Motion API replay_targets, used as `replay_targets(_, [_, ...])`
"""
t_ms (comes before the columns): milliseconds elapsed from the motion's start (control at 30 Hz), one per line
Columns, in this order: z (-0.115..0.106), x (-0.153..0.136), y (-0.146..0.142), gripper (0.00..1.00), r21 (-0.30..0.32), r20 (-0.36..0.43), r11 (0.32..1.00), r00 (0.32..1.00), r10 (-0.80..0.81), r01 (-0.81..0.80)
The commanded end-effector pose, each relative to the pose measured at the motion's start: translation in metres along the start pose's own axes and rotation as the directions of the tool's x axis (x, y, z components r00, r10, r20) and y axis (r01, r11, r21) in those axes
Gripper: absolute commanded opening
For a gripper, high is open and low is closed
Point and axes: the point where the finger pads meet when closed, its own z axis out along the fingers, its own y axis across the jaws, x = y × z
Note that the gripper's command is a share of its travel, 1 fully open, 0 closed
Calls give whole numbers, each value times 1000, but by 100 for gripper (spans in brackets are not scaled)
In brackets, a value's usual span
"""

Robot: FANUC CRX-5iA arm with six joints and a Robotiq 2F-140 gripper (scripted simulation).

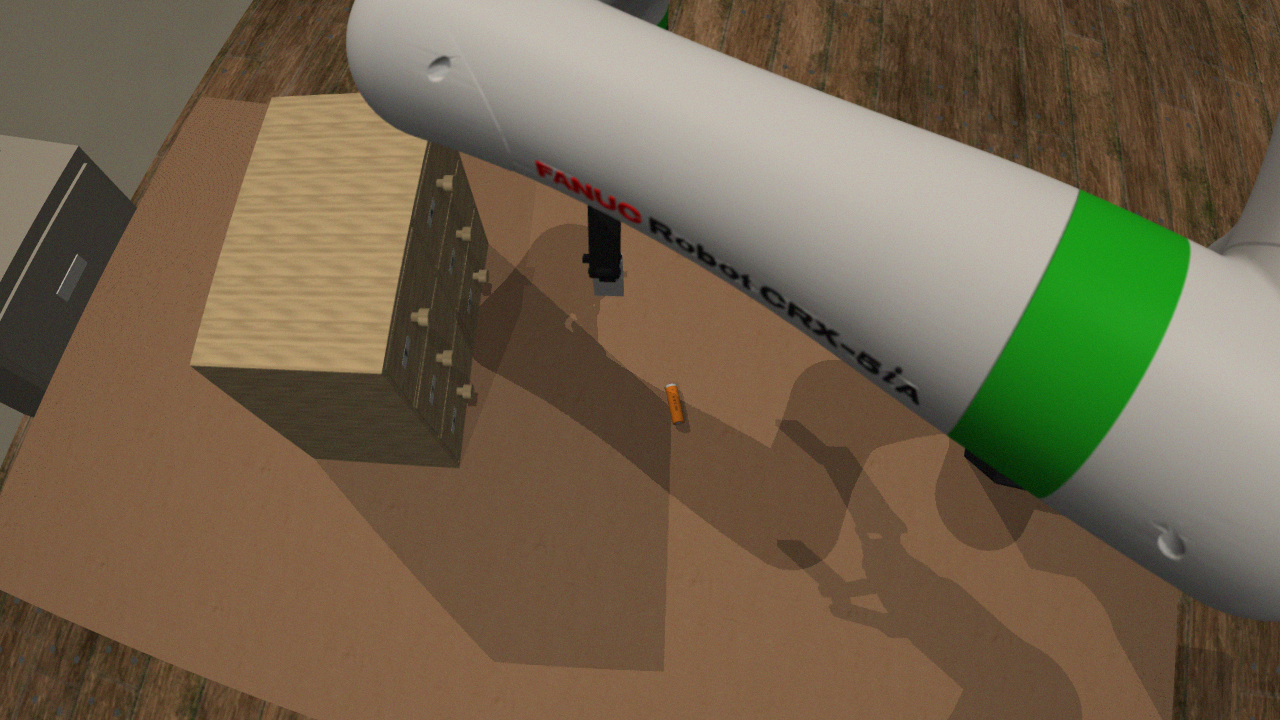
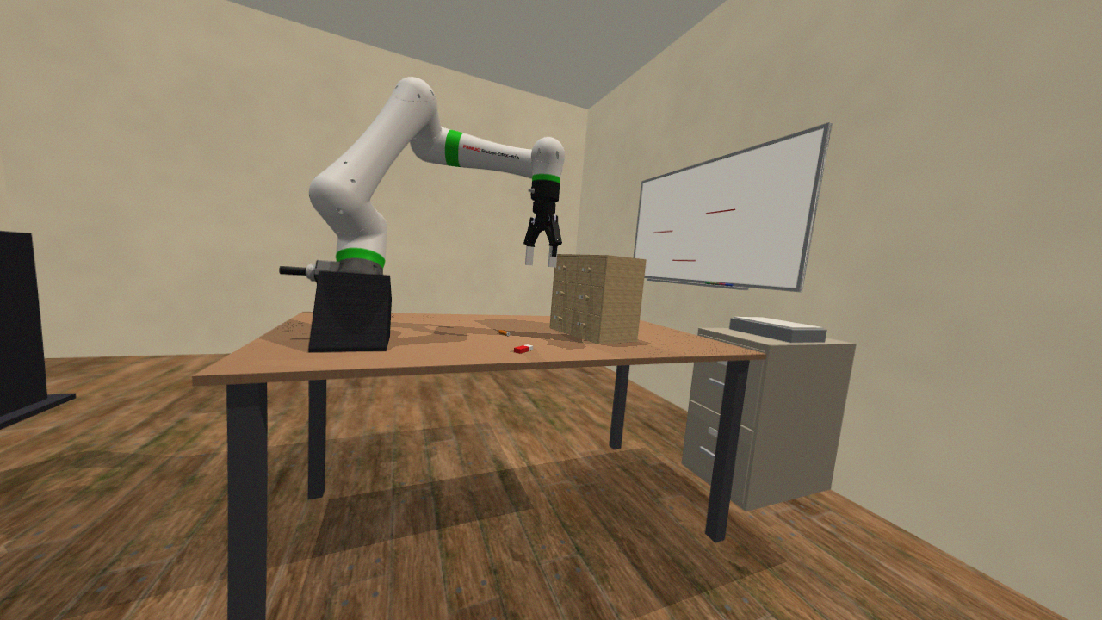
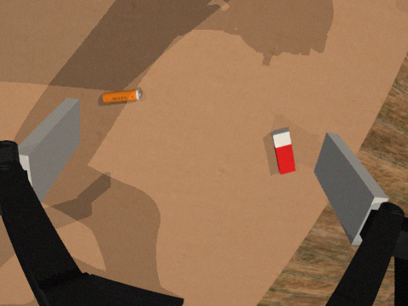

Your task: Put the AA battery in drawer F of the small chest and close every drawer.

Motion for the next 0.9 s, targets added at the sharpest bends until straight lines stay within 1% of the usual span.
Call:
replay_targets(0, [0,0,-1,100,0,0,1000,1000,0,0])
replay_targets(133, [0,0,-12,100,0,0,1000,1000,0,0])
replay_targets(233, [0,0,-30,100,0,0,1000,1000,0,0])
replay_targets(300, [0,0,-30,100,0,0,1000,1000,0,0])
replay_targets(667, [0,0,-127,100,0,0,1000,1000,0,0])
replay_targets(800, [0,0,-147,100,0,0,1000,1000,0,0])
replay_targets(867, [0,0,-147,100,0,0,1000,1000,0,0])
